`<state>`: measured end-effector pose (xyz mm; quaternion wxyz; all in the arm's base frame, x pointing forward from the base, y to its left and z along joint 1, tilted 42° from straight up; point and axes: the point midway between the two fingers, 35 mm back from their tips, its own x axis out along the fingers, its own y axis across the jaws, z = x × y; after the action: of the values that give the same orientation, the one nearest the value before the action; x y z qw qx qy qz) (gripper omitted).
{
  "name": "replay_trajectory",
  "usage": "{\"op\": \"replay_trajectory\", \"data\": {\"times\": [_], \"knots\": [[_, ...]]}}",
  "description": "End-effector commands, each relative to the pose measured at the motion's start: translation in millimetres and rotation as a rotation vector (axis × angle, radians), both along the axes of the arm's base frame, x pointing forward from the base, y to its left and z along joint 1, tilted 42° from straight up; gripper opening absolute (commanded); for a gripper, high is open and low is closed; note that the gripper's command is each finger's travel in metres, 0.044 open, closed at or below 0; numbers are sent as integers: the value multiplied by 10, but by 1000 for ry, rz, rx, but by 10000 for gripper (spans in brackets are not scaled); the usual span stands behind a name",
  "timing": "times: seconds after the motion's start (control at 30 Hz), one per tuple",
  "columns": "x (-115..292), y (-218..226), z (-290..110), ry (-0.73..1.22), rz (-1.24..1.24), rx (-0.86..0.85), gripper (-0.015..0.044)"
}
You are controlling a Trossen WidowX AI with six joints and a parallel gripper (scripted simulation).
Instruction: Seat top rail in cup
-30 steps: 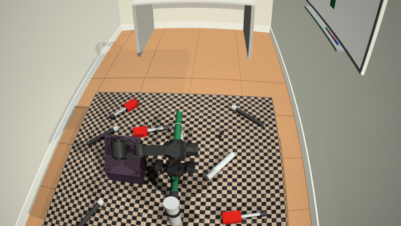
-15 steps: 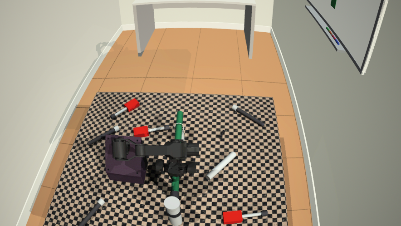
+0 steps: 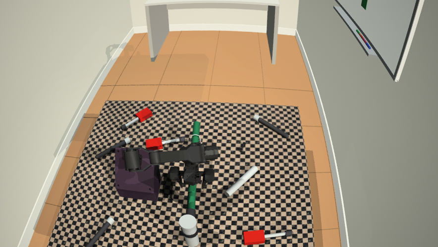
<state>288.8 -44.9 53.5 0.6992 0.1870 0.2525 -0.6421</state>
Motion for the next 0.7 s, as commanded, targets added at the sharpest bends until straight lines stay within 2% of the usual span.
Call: {"op": "replay_trajectory", "data": {"times": [0.0, 0.17, 0.37, 0.67], "knots": [[-33, 186, 4, 3, -3, -1, 440], [-27, 185, 30, 1, 4, 0, 440], [-54, 546, 295, 2, 3, 1, 440], [-57, 565, 310, 2, 3, 0, 440]]}}
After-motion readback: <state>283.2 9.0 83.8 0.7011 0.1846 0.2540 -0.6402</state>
